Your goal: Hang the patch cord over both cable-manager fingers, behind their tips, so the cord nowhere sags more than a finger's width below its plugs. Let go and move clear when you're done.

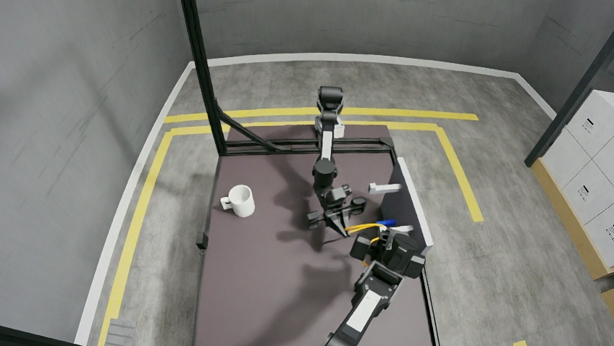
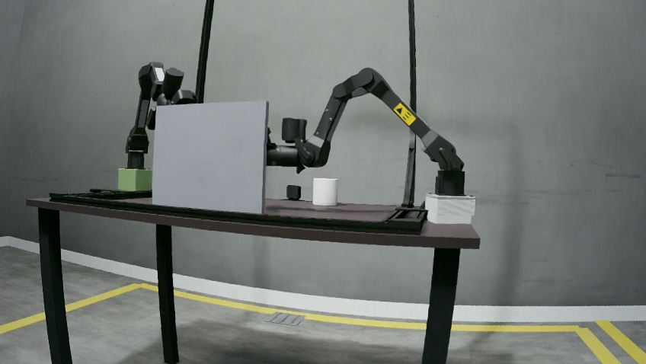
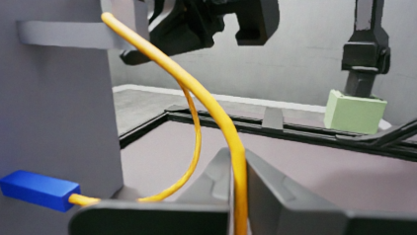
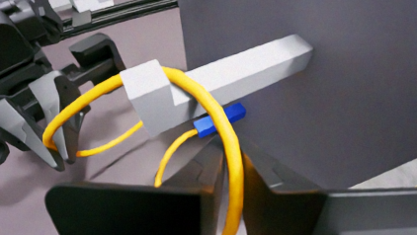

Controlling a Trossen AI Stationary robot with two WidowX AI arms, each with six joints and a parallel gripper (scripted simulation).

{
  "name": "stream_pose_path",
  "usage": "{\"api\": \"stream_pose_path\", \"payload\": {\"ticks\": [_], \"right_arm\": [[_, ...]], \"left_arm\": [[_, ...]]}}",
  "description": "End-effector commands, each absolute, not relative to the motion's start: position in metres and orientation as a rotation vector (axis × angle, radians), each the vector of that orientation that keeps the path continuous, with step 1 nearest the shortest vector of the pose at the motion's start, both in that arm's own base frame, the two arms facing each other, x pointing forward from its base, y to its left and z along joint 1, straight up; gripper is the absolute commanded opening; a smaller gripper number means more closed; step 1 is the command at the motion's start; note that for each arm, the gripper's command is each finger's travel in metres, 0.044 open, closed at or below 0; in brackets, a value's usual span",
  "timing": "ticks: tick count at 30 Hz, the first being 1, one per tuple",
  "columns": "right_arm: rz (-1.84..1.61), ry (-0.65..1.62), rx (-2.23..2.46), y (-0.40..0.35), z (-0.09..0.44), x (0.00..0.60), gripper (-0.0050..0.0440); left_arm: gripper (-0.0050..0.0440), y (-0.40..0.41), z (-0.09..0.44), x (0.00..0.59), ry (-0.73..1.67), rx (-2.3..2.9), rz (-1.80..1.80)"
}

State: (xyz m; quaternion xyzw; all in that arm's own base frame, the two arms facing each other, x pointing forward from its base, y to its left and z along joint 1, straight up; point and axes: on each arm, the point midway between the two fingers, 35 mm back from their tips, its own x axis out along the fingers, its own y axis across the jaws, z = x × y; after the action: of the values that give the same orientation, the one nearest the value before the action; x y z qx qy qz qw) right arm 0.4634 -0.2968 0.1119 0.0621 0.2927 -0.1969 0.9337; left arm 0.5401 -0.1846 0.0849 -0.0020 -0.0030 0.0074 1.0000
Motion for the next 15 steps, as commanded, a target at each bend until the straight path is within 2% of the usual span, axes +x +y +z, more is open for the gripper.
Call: {"api": "stream_pose_path", "payload": {"ticks": [1,3,4,15], "right_arm": [[-0.405,0.574,0.115,-0.2981,0.1246,0.4642,0.0025],[-0.405,0.574,0.115,-0.2981,0.1246,0.4642,0.0025],[-0.405,0.574,0.115,-0.2981,0.1246,0.4642,0.0040],[-0.405,0.574,0.115,-0.2981,0.1246,0.4642,0.0040]], "left_arm": [[0.0025,-0.1856,0.0872,0.5429,-0.012,-0.004,0.012],[0.0025,-0.1856,0.0872,0.5429,-0.012,-0.004,0.012],[0.0025,-0.1855,0.0875,0.5429,-0.012,-0.004,0.012],[0.0025,-0.1823,0.0831,0.5406,-0.002,0.001,0.013]]}}
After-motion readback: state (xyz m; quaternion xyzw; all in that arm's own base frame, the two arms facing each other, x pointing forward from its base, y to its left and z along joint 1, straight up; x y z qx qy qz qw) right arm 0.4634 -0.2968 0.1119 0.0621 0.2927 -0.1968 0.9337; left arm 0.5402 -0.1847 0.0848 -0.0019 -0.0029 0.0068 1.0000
